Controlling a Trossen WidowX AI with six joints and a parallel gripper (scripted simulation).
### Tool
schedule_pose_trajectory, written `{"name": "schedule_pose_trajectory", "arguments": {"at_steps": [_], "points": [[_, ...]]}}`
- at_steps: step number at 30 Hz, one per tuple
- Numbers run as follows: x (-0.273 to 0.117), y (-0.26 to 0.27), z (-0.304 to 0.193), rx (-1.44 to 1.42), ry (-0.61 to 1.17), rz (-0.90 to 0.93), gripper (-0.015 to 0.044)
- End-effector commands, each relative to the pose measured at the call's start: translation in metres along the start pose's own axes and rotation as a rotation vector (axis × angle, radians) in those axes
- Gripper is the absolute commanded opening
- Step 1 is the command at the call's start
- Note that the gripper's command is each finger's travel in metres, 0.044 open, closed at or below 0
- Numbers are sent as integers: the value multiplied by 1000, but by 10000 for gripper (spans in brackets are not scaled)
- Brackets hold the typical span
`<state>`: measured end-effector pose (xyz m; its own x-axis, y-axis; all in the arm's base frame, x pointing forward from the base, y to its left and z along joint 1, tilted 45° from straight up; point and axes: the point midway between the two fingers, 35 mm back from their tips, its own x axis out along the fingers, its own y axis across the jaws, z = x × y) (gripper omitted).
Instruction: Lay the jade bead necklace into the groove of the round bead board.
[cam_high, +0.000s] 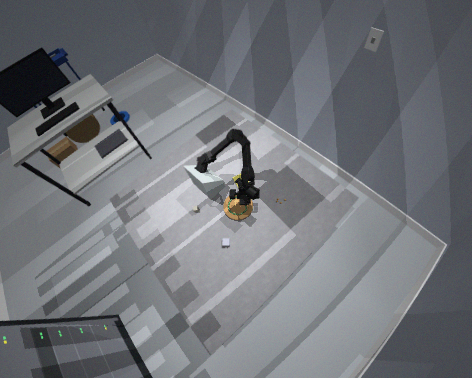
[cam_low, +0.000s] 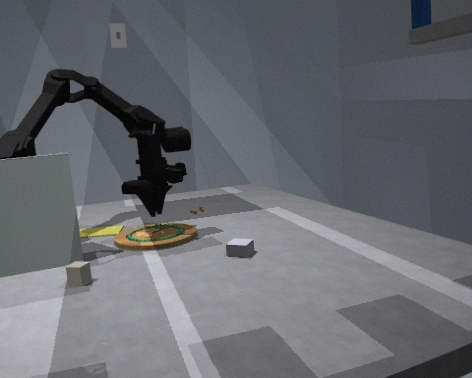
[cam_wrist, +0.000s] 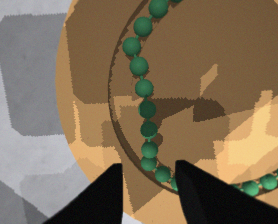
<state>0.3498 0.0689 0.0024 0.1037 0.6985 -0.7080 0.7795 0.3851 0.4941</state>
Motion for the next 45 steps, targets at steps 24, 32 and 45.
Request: {"name": "schedule_pose_trajectory", "arguments": {"at_steps": [24, 32, 45], "points": [[30, -3, -2, 10, 6, -2, 120], [28, -1, -1, 0, 4, 2, 0], [28, -1, -1, 0, 4, 2, 0]]}}
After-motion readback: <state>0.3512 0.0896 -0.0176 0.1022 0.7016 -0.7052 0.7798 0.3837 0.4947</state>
